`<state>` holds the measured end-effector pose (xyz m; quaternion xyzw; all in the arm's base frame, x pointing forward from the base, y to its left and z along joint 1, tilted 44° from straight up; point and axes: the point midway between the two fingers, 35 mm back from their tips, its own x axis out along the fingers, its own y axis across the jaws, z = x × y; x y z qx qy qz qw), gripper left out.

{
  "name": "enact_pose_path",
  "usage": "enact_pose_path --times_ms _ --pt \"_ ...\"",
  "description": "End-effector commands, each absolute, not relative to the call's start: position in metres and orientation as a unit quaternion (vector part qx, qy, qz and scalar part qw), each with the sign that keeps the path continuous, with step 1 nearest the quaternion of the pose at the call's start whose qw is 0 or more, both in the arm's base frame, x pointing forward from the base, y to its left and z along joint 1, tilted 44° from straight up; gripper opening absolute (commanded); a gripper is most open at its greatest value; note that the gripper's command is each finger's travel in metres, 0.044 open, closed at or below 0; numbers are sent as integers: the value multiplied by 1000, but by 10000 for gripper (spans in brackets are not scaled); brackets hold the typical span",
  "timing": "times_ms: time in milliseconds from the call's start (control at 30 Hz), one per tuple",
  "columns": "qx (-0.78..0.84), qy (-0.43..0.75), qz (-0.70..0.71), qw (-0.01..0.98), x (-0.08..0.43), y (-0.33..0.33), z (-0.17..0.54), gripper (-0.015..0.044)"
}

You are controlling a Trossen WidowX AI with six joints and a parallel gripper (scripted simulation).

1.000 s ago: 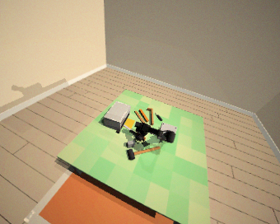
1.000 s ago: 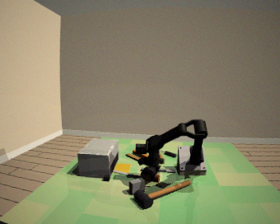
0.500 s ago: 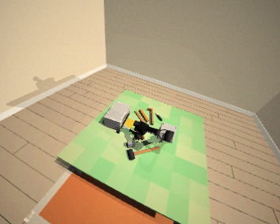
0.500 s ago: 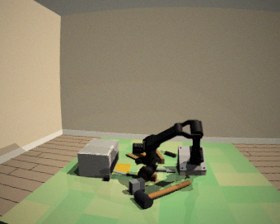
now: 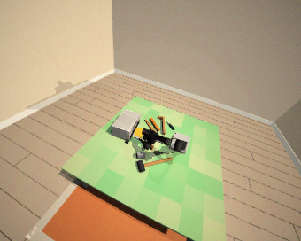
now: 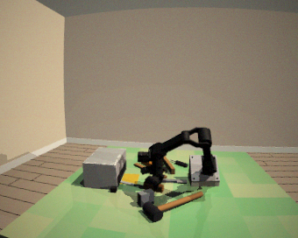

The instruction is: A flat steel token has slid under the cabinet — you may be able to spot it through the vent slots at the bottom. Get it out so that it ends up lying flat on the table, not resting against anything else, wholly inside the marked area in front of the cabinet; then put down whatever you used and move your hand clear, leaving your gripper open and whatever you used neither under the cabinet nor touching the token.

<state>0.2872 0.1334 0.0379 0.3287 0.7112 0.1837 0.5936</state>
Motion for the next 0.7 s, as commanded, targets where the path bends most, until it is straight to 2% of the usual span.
enact_pose_path --times_ms 0,667 --pt "327 710 187 595 293 133 38 0" --pt "327 709 188 596 316 130 33 0"
